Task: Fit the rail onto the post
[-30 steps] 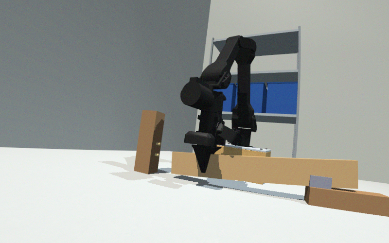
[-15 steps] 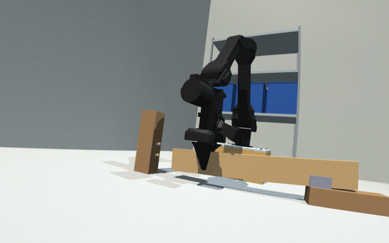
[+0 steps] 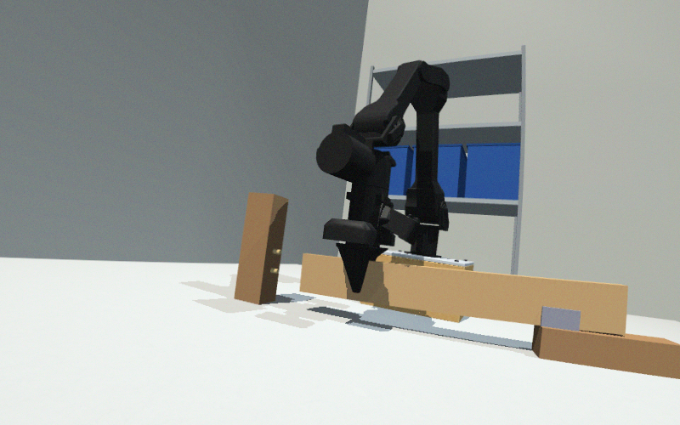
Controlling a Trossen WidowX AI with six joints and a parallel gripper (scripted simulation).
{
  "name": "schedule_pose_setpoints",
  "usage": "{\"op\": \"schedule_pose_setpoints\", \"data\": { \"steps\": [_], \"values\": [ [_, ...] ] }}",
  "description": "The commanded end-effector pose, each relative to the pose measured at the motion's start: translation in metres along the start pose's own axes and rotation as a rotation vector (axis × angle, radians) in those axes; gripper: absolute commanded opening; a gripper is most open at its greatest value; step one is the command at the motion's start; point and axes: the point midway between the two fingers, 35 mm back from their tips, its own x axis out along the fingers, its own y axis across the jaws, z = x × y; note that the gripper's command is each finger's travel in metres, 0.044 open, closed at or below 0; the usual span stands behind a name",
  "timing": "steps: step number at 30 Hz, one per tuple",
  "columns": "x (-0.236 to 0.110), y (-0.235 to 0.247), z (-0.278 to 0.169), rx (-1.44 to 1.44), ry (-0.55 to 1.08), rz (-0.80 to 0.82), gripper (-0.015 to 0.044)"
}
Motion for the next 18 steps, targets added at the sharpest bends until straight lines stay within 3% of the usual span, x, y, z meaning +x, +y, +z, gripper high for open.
{"op": "schedule_pose_setpoints", "data": {
  "steps": [1, 18],
  "values": [
    [-0.0057, -0.0043, 0.0004, -0.001, -0.005, -0.016, 0.0000],
    [-0.0126, -0.0045, 0.0003, -0.001, -0.005, -0.016, 0.0000]
  ]
}}
